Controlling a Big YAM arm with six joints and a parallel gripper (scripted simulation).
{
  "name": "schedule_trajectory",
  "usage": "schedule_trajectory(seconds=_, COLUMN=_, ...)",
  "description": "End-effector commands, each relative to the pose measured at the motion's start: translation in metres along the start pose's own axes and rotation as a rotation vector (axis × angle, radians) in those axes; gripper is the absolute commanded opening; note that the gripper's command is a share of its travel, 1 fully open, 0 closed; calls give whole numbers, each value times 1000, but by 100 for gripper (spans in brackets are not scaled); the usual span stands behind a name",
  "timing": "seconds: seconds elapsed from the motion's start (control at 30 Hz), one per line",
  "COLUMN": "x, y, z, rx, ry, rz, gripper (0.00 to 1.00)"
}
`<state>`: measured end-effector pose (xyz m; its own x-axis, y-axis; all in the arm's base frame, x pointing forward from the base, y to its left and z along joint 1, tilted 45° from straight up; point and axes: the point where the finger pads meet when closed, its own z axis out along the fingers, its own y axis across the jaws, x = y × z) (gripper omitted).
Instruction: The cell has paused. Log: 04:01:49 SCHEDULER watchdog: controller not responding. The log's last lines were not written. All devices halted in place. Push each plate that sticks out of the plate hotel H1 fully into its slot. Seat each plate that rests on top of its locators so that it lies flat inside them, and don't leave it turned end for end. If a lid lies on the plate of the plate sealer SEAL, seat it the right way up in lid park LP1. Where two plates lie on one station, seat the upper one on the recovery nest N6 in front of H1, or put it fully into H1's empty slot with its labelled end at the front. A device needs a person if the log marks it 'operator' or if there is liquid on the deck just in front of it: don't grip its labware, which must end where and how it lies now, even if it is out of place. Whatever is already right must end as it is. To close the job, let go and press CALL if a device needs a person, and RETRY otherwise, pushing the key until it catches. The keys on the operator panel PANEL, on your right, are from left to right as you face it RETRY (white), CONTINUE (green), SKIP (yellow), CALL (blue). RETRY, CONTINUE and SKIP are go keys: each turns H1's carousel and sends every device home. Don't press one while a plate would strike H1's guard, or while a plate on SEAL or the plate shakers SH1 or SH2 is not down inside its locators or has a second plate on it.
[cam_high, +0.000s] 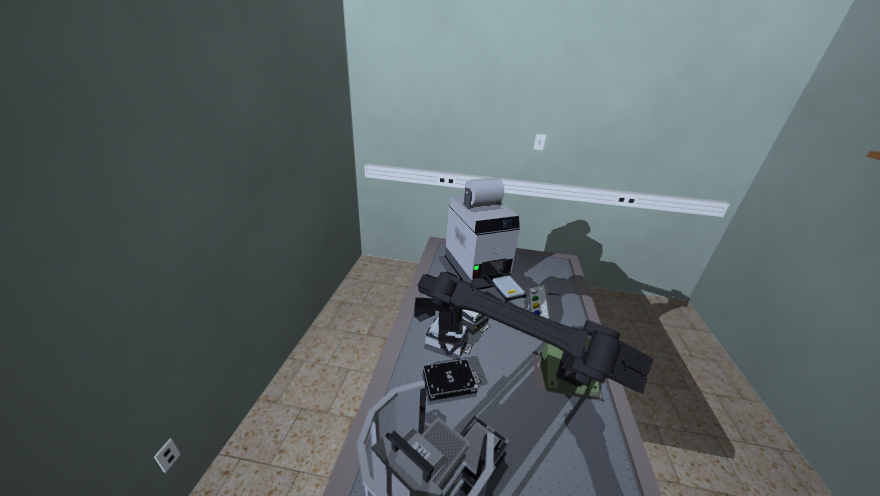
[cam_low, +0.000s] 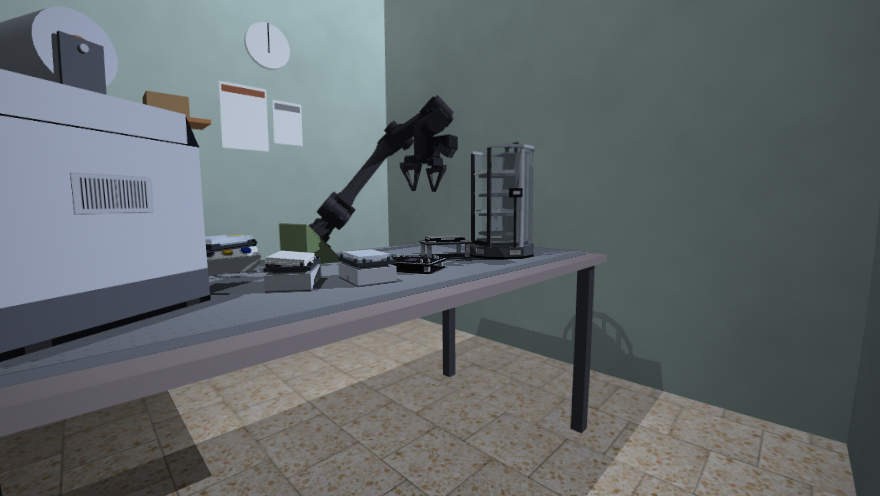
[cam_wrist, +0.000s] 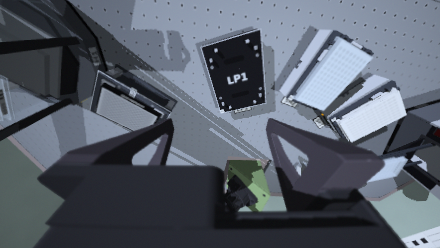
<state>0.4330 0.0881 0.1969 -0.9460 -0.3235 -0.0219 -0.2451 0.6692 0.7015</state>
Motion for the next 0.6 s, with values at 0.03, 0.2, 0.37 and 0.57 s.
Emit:
schedule_trajectory(seconds=0.03, x=-19, y=-19, z=-20, rx=21, ry=-48, rz=-34, gripper=100)
schedule_trajectory(seconds=0.2, x=-21, y=-36, z=-20, rx=22, ry=-48, rz=-33, gripper=100)
schedule_trajectory(seconds=0.37, x=-23, y=-50, z=-20, rx=22, ry=-47, rz=-33, gripper=100)
schedule_trajectory(seconds=0.57, x=-26, y=-67, z=-21, rx=24, ry=-49, rz=-34, gripper=100)
